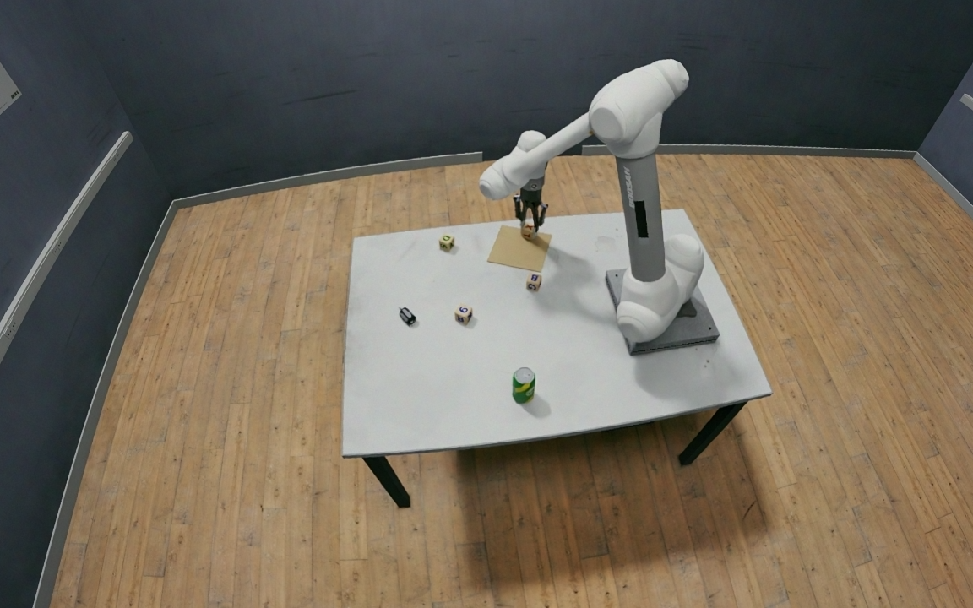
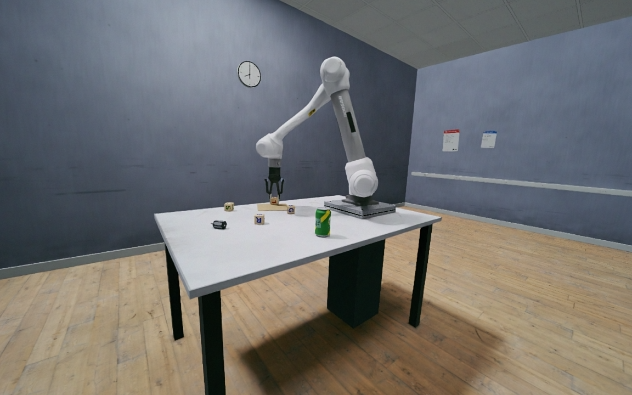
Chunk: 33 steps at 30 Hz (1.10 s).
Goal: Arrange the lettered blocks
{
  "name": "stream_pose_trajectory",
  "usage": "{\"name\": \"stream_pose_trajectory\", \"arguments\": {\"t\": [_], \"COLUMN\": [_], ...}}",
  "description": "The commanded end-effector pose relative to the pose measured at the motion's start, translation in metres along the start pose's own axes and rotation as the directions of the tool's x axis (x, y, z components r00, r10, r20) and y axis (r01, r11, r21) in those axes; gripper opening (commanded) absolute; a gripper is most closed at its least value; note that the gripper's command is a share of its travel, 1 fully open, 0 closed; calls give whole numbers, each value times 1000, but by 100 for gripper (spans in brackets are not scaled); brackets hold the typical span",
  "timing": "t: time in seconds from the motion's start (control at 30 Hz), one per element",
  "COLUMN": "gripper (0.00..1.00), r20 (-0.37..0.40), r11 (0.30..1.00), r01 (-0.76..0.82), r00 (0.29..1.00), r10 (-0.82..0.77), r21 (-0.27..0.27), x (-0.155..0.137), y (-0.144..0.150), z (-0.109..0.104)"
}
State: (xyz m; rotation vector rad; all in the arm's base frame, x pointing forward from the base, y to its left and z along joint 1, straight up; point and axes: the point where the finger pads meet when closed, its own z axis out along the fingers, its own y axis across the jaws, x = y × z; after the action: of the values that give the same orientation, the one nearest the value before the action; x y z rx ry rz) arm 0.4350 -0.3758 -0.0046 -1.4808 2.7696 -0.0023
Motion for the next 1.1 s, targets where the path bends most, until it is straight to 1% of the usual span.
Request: {"name": "stream_pose_trajectory", "arguments": {"t": [0.0,0.43,0.47,0.6,0.63,0.7,0.73,0.9,0.93,1.07], "gripper": [33,33,35,35,37,37,40,42,44,44], "r20": [2,2,2,2,2,2,2,2,2,2], "r11": [1000,1000,1000,1000,1000,1000,1000,1000,1000,1000], "r01": [-3,-3,-3,-3,-3,-3,-3,-3,-3,-3], "r00": [1000,1000,1000,1000,1000,1000,1000,1000,1000,1000], "r10": [3,3,3,3,3,3,3,3,3,3], "r21": [2,2,2,2,2,2,2,2,2,2], "x": [-2,-2,-2,-2,-2,-2,-2,-2,-2,-2], "y": [0,0,0,0,0,0,0,0,0,0], "z": [2,2,2,2,2,2,2,2,2,2]}}
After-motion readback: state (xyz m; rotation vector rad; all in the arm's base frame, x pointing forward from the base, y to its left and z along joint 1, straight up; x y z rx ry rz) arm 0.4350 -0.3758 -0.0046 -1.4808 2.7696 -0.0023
